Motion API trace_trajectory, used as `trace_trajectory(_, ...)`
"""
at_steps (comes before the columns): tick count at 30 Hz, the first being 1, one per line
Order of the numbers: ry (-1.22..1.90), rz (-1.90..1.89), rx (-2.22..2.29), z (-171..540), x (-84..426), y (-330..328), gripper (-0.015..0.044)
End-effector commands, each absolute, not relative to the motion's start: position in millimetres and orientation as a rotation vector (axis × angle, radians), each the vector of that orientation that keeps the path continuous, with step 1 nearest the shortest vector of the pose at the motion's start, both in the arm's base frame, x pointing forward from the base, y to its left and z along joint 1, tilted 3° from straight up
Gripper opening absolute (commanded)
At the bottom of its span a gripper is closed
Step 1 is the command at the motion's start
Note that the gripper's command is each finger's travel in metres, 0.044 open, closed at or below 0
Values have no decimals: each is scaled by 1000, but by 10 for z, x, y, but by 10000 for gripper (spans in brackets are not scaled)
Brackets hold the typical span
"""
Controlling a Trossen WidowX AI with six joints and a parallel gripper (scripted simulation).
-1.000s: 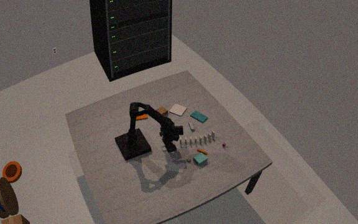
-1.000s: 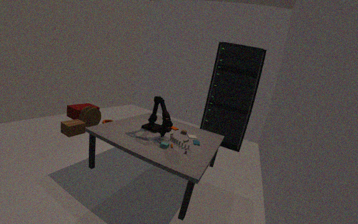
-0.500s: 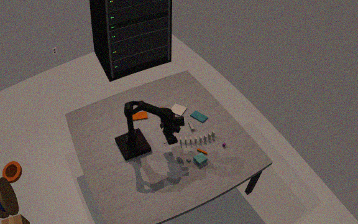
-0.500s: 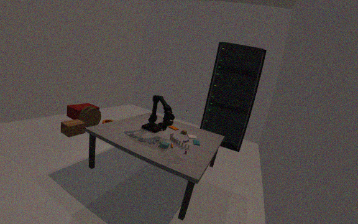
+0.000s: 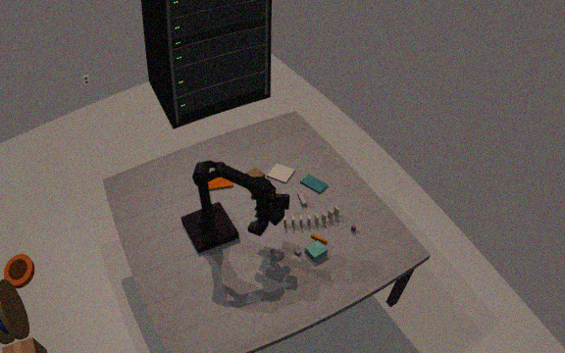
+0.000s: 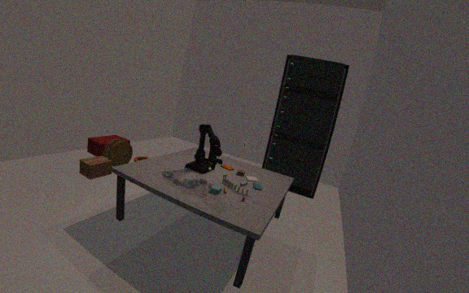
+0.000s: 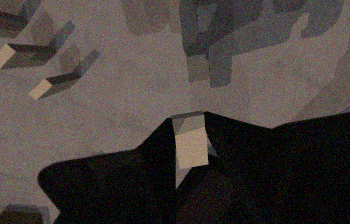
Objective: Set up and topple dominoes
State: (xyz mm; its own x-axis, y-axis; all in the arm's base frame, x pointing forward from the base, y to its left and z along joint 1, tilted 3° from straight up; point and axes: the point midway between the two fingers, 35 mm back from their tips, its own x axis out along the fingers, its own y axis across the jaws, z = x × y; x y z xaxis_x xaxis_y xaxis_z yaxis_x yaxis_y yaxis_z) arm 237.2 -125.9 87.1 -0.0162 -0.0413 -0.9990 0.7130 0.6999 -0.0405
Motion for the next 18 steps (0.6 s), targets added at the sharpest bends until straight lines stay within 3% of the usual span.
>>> trace_trajectory(1, 1282, -1099, 1018, 904, 2121, -1552, 107)
trace_trajectory(18, 1243, -1131, 915, 762, 2184, -1605, 107)
